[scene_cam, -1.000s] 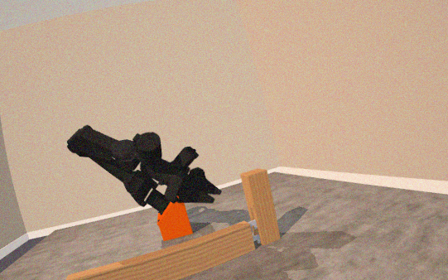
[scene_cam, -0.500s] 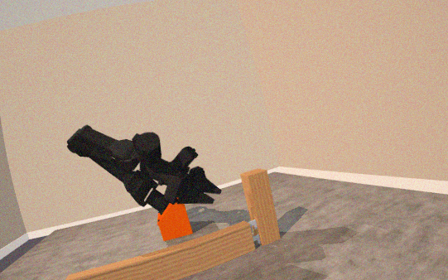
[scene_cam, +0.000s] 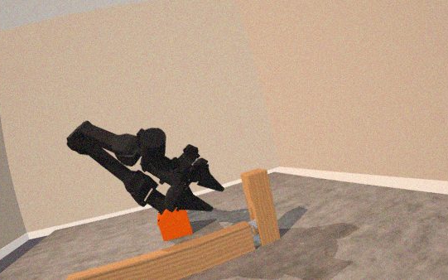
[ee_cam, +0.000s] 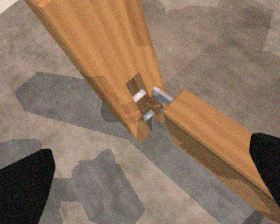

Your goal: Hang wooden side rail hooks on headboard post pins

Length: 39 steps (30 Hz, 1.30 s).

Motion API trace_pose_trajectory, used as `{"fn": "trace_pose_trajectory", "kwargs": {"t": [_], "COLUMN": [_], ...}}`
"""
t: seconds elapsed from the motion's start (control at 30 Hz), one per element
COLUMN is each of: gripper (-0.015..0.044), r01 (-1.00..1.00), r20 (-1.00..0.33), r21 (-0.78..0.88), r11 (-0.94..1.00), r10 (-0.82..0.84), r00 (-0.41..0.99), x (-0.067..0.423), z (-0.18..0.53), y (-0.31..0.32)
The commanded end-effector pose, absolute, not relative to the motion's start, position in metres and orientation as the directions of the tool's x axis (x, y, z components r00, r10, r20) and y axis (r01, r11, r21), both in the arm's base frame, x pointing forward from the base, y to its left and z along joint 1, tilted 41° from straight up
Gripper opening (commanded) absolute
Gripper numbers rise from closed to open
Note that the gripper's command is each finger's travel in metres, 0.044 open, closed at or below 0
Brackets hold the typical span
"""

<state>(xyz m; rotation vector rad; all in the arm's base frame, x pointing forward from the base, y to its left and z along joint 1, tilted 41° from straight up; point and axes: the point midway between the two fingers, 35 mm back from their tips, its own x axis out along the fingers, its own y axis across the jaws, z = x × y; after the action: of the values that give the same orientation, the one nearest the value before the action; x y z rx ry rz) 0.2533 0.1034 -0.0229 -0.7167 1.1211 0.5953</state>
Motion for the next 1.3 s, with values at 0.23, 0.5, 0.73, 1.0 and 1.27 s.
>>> {"fn": "trace_pose_trajectory", "kwargs": {"t": [0.23, 0.5, 0.73, 1.0, 1.27], "gripper": [0.044, 0.044, 0.044, 0.044, 0.044], "r01": [-0.136, 0.341, 0.686, 0.921, 0.995], "r20": [-0.972, -0.953, -0.913, -0.841, -0.778], "r21": [-0.166, -0.234, -0.273, -0.226, -0.095], "r11": [0.977, 0.911, 0.675, 0.317, 0.041], "r10": [-0.139, -0.283, -0.407, -0.54, -0.626], "r00": [0.191, 0.103, 0.037, -0.02, -0.048], "x": [0.273, 0.285, 0.295, 0.305, 0.313], "z": [-0.022, -0.019, -0.014, -0.007, 0.0], "y": [0.1, 0.098, 0.096, 0.095, 0.095]}}
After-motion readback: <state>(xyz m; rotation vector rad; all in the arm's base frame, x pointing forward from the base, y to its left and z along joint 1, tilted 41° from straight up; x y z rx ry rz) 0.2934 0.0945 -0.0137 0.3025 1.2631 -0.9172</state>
